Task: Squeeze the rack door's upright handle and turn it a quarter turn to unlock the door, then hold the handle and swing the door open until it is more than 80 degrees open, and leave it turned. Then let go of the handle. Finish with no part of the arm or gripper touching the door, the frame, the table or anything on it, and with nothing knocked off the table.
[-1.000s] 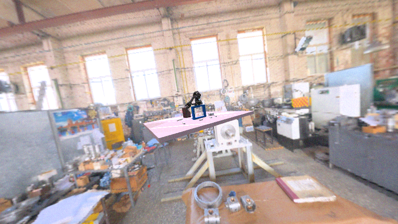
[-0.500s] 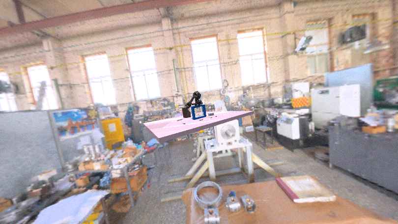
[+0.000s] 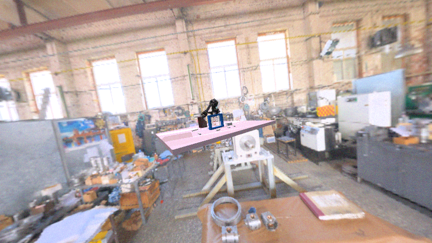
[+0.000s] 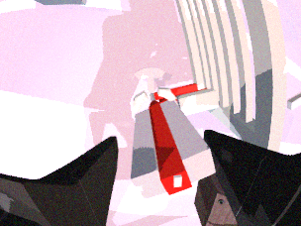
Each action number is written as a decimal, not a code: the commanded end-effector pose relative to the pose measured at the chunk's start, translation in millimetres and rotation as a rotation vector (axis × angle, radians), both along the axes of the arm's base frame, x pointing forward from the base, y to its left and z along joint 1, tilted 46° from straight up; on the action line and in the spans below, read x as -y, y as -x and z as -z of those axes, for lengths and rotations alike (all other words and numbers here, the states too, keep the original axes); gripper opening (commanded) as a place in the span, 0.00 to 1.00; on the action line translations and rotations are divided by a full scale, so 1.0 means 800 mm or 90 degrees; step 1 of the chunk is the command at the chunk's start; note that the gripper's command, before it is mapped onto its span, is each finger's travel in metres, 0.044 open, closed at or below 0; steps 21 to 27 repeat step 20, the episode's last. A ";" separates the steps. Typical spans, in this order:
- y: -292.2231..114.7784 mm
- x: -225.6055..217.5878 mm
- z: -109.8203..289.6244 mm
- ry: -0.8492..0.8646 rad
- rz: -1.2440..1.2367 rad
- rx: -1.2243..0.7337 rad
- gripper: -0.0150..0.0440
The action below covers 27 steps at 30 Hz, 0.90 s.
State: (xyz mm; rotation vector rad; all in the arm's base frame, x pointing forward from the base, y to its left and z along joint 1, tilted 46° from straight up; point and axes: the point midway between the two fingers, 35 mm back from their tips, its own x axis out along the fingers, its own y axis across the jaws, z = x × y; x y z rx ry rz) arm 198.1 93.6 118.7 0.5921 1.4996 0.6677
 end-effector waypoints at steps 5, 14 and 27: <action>-0.004 0.012 -0.009 0.004 -0.003 0.003 0.73; -0.005 0.024 -0.020 0.006 -0.003 0.004 0.73; -0.005 0.032 -0.027 0.005 -0.004 0.005 0.73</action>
